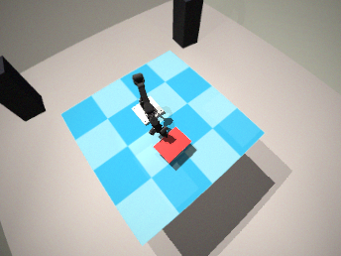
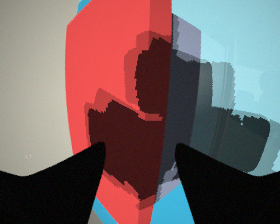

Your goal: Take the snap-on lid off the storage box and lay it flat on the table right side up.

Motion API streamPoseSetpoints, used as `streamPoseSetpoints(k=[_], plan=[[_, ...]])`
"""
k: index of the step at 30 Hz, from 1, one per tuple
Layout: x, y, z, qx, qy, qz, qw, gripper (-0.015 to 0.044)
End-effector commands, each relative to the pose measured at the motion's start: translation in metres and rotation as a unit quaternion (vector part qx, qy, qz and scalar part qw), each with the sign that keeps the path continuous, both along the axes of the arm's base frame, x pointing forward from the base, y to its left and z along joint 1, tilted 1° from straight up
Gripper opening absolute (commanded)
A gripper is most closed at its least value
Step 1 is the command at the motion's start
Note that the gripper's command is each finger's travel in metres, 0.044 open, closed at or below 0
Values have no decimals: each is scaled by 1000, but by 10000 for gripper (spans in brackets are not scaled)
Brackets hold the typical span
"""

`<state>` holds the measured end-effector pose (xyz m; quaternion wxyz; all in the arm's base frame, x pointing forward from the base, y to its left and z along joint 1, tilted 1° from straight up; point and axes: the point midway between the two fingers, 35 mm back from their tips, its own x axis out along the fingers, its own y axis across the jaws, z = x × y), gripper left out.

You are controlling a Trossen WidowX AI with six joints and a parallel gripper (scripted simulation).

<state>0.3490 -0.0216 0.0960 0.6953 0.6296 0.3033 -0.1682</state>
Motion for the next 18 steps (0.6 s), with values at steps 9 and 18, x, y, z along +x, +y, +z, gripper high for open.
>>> streamPoseSetpoints(k=[9, 18], plan=[[2, 0, -4, 1, 2, -4, 1000, 97], [2, 0, -4, 1, 2, -4, 1000, 0]])
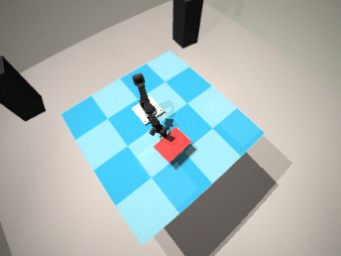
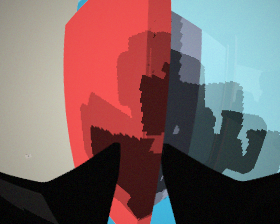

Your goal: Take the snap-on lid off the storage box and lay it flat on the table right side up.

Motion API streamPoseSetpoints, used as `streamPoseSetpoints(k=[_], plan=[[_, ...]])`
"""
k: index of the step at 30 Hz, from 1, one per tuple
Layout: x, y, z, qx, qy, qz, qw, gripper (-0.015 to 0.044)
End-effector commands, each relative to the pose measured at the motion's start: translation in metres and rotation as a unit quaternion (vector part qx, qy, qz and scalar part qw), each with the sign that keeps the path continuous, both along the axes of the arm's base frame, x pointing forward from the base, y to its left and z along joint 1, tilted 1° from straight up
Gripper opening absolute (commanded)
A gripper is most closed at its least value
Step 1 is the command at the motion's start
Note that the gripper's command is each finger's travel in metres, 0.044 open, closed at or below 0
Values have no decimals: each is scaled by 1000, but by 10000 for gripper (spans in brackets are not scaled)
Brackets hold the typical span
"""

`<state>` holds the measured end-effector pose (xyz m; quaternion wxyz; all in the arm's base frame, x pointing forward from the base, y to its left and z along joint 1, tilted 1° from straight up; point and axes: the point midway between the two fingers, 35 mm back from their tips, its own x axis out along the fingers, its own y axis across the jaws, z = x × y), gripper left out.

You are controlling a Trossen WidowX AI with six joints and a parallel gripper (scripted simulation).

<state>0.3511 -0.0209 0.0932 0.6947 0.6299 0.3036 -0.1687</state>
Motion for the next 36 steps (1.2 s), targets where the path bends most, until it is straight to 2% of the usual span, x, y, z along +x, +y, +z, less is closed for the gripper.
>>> streamPoseSetpoints(k=[1, 36], plan=[[0, -1, -1, 0, 1, -4, 1000, 0], [-1, 0, 7, 0, 0, 0, 1000, 0]])
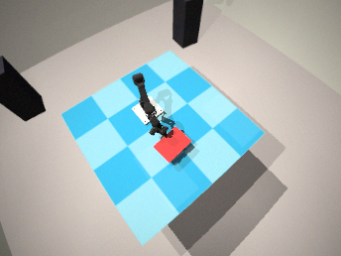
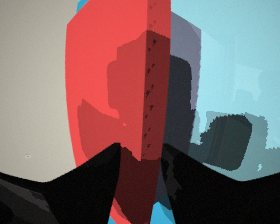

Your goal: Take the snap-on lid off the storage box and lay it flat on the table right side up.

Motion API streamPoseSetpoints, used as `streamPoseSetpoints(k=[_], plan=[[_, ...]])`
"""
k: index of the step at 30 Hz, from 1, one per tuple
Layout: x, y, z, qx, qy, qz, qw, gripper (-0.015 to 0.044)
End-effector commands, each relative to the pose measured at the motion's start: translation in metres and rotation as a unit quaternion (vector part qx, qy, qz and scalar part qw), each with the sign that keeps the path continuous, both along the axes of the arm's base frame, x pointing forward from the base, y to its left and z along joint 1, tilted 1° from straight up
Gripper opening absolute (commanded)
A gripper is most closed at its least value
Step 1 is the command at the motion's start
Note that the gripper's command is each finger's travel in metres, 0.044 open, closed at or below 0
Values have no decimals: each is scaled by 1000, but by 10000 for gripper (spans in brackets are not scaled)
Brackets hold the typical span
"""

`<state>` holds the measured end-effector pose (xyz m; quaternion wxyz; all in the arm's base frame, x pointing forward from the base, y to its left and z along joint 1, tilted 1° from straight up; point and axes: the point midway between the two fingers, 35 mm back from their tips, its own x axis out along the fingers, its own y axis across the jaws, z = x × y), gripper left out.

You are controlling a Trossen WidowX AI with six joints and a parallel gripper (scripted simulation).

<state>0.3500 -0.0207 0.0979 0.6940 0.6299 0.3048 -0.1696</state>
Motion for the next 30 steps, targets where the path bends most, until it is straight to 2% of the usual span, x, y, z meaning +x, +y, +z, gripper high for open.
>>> streamPoseSetpoints(k=[1, 30], plan=[[0, 0, 3, 0, -2, 0, 1000, 0], [-1, 0, 9, 0, -2, 0, 1000, 0]])
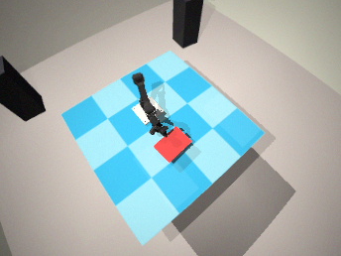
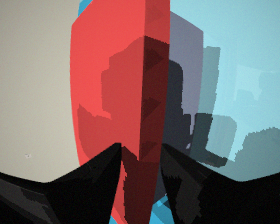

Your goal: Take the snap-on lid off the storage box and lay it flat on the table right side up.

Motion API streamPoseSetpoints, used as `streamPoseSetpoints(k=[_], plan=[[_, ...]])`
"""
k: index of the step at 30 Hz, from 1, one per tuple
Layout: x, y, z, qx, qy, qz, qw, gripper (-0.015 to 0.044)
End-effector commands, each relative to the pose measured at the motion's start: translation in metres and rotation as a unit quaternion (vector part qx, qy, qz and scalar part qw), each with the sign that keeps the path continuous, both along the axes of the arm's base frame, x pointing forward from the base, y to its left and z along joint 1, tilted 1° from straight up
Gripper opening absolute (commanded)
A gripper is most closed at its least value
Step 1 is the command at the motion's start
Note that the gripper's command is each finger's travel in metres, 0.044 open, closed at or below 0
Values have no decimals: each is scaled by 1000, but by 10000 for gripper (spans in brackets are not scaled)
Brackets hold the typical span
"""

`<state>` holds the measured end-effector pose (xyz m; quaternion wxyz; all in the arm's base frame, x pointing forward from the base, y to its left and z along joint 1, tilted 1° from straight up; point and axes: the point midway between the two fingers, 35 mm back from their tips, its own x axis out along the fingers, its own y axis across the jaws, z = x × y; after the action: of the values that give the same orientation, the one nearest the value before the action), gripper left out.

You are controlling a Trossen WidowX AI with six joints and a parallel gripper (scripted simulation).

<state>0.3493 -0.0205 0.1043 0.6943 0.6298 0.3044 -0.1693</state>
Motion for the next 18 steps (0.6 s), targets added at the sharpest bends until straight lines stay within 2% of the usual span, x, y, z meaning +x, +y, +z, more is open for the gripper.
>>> streamPoseSetpoints(k=[1, 18], plan=[[0, 0, 2, 0, -1, 0, 1000, 0], [0, 0, 4, 0, -2, 0, 1000, 0]])
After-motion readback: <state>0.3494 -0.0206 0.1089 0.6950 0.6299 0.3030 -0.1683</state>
